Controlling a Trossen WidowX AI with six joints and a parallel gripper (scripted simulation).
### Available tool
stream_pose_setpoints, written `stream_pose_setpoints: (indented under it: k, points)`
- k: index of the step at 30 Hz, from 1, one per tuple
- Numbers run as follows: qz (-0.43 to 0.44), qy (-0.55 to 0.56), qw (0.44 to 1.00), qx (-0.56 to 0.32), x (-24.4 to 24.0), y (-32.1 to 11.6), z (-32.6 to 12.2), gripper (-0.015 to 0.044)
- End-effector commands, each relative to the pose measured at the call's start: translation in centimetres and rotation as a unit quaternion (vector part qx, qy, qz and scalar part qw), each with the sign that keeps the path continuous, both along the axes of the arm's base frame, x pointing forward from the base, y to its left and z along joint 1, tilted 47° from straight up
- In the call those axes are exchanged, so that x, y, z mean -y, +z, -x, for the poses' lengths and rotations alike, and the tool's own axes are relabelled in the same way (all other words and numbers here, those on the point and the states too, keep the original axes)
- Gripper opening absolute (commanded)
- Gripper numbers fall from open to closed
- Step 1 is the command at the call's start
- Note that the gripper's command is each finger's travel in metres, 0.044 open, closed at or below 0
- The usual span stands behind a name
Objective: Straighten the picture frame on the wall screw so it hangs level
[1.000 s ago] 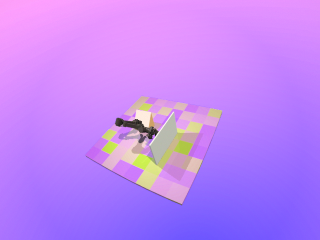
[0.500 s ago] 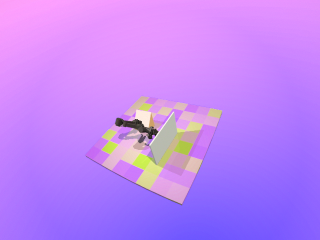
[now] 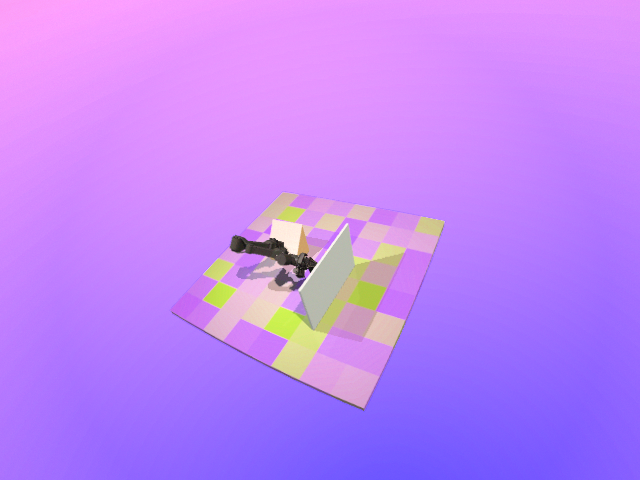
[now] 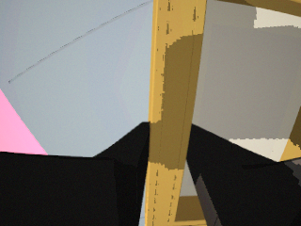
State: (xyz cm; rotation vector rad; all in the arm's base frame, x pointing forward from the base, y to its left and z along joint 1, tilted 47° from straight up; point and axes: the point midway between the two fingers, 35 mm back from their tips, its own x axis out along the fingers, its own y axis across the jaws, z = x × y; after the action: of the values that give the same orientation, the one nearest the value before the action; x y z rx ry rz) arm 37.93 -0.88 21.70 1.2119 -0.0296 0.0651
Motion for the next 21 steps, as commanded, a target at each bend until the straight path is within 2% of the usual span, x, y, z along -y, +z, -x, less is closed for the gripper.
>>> stream_pose_setpoints:
  k: [1,21]
  points:
    - [0.0,0.0,1.0,0.0,-0.07,0.13,0.0,0.0]
    - [0.0,0.0,1.0,0.0,-0.16,0.36,0.01,0.0]
